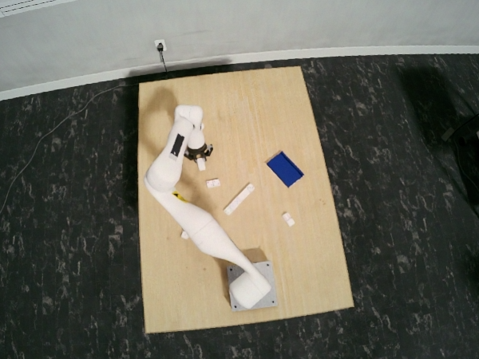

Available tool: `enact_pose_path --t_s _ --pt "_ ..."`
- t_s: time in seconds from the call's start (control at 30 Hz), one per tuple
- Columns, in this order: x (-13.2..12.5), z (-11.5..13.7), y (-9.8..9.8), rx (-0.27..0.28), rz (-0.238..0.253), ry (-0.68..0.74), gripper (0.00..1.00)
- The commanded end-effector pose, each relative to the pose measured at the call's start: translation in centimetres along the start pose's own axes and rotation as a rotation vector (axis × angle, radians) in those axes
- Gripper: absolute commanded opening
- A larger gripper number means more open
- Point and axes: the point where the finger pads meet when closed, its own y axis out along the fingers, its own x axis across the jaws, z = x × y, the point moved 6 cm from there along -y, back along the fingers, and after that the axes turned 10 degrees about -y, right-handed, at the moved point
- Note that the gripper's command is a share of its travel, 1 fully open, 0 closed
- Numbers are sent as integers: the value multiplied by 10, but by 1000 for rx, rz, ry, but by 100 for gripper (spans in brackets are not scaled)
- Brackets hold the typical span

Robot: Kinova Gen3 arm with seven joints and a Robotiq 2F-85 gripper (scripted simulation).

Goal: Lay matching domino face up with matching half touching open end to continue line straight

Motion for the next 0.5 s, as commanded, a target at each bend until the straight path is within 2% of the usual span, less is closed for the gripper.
enact_pose_path --t_s 0.0,0.47 --pt "0 0 -1 2 0 0 31" --pt "0 0 -4 2 0 0 31"
